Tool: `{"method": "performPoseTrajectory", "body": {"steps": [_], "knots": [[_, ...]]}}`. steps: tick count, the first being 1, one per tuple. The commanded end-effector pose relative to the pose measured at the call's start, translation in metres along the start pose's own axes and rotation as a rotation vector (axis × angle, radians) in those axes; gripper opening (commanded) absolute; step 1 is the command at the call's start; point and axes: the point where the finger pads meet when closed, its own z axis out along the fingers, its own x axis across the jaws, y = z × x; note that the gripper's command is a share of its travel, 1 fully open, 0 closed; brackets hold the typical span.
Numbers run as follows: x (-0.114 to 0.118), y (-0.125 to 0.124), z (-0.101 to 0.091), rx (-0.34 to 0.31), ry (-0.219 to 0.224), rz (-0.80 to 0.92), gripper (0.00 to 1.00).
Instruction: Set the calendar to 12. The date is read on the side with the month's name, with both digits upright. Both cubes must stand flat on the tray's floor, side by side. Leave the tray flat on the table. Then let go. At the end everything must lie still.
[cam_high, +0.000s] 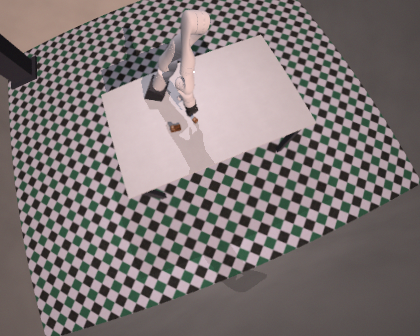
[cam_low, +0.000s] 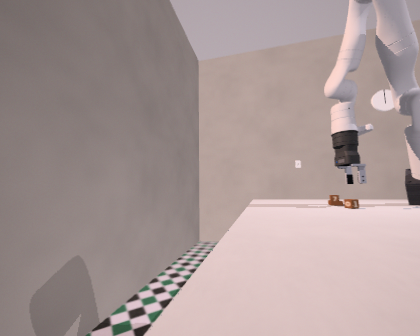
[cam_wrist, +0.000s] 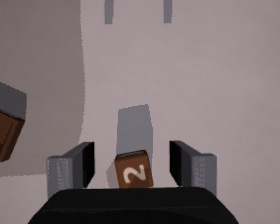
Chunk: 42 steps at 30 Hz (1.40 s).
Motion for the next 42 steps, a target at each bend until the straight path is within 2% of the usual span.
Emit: {"method": "performPoseTrajectory", "body": {"steps": [1, 7, 9, 24, 26, 42], "knots": [[0.000, 0.000, 0.000, 0.008, -0.004, 0.078, 1.00], [0.002, 0.002, -0.001, 0.008, -0.005, 0.303, 1.00], [0.002, 0.002, -0.001, 0.008, -0.005, 0.303, 1.00], [0.005, 0.009, -0.003, 0.005, -0.008, 0.804, 1.00], [0.005, 0.009, -0.003, 0.005, -0.008, 0.804, 1.00], [0.004, 0.017, -0.004, 0.002, -0.009, 1.162, 1.00]]}}
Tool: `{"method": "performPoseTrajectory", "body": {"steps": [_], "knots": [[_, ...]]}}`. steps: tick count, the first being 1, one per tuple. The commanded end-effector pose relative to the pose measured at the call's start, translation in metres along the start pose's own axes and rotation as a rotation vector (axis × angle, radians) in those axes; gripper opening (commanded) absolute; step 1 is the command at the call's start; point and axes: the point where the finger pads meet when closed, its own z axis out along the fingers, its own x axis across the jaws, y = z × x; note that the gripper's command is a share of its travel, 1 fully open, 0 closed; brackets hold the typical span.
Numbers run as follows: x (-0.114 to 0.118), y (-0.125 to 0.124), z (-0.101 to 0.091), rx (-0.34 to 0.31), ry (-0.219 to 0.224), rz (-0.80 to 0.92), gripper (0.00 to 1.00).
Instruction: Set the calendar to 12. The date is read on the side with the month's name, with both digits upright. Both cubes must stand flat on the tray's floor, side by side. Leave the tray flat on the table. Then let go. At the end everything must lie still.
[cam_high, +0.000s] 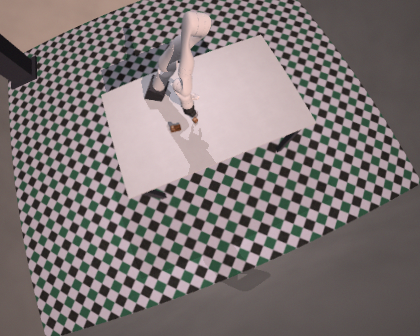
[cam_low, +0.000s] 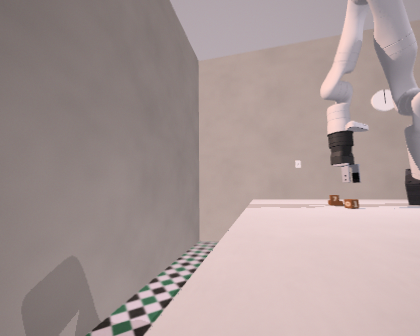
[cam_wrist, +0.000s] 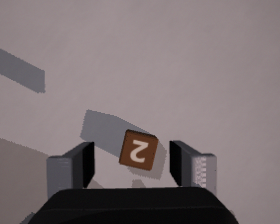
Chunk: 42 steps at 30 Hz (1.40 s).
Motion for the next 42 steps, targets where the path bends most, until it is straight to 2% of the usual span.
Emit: {"method": "performPoseTrajectory", "body": {"steps": [1, 16, 38, 39, 42], "knots": [[0.0004, 0.0001, -0.0001, 0.000, -0.002, 0.006, 1.00], [0.0040, 0.0035, -0.0009, -0.001, -0.002, 0.190, 1.00], [0.0049, 0.0044, -0.0011, -0.002, -0.002, 0.234, 1.00], [0.0049, 0.0044, -0.0011, -0.002, -0.002, 0.234, 0.87], [0.0049, 0.0044, -0.0011, -0.002, -0.002, 0.234, 0.87]]}}
